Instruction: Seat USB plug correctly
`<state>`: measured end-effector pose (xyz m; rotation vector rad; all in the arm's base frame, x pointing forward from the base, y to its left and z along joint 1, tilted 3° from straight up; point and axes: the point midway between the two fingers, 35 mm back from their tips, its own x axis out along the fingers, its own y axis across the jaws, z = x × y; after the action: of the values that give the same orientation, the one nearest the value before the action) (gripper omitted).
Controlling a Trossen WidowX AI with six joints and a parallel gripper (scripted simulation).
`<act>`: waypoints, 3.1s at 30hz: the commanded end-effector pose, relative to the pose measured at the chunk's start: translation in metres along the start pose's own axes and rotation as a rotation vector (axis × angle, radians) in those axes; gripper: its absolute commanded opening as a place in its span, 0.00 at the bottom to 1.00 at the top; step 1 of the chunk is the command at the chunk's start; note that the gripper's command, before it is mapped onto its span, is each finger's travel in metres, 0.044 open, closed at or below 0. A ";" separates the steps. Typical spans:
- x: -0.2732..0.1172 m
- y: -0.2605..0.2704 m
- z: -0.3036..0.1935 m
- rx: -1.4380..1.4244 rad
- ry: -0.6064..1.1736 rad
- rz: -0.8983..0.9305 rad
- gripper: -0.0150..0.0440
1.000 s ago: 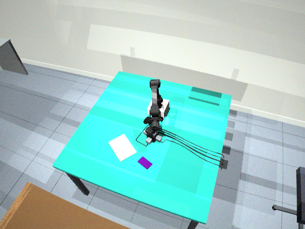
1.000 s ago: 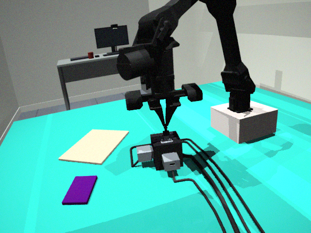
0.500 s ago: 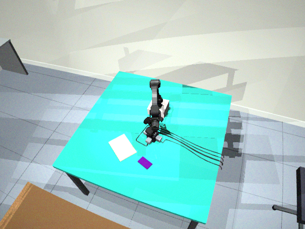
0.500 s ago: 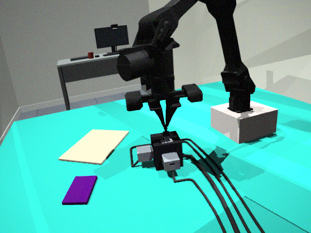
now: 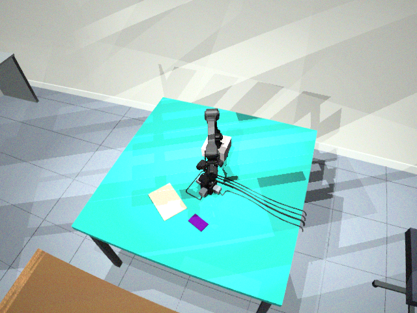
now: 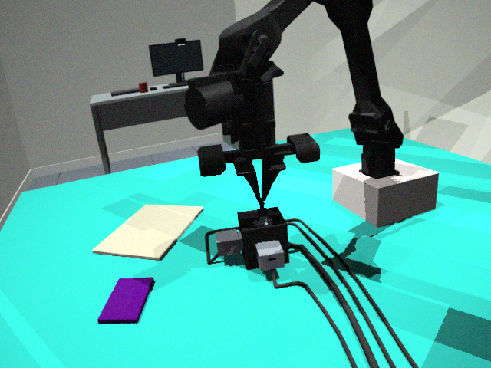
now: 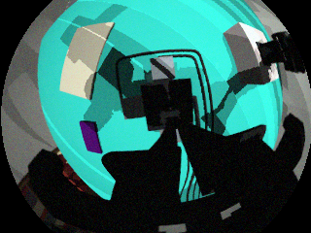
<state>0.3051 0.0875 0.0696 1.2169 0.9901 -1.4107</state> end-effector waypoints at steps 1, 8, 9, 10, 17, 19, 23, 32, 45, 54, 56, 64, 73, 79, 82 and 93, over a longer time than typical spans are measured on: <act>0.001 0.000 0.001 0.004 -0.005 0.003 0.25; 0.002 0.000 0.000 0.004 -0.005 0.003 0.25; 0.002 0.000 0.000 0.004 -0.005 0.003 0.25; 0.002 0.000 0.000 0.004 -0.005 0.003 0.25; 0.003 0.000 0.000 0.004 -0.005 0.003 0.25; 0.003 0.000 0.000 0.004 -0.005 0.003 0.25; 0.004 0.000 0.000 0.004 -0.005 0.003 0.25; 0.005 0.000 0.000 0.004 -0.005 0.003 0.25; 0.006 0.000 0.000 0.004 -0.005 0.003 0.25; 0.008 0.000 0.000 0.004 -0.005 0.003 0.25; 0.008 0.000 0.000 0.004 -0.005 0.003 0.25; 0.009 0.000 0.000 0.004 -0.005 0.003 0.25; 0.010 0.000 0.000 0.004 -0.005 0.003 0.25; 0.011 0.000 -0.001 0.004 -0.005 0.003 0.25; 0.011 0.000 -0.001 0.004 -0.005 0.003 0.25; 0.012 0.000 -0.001 0.004 -0.005 0.003 0.25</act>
<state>0.3055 0.0869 0.0588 1.2177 0.9872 -1.4112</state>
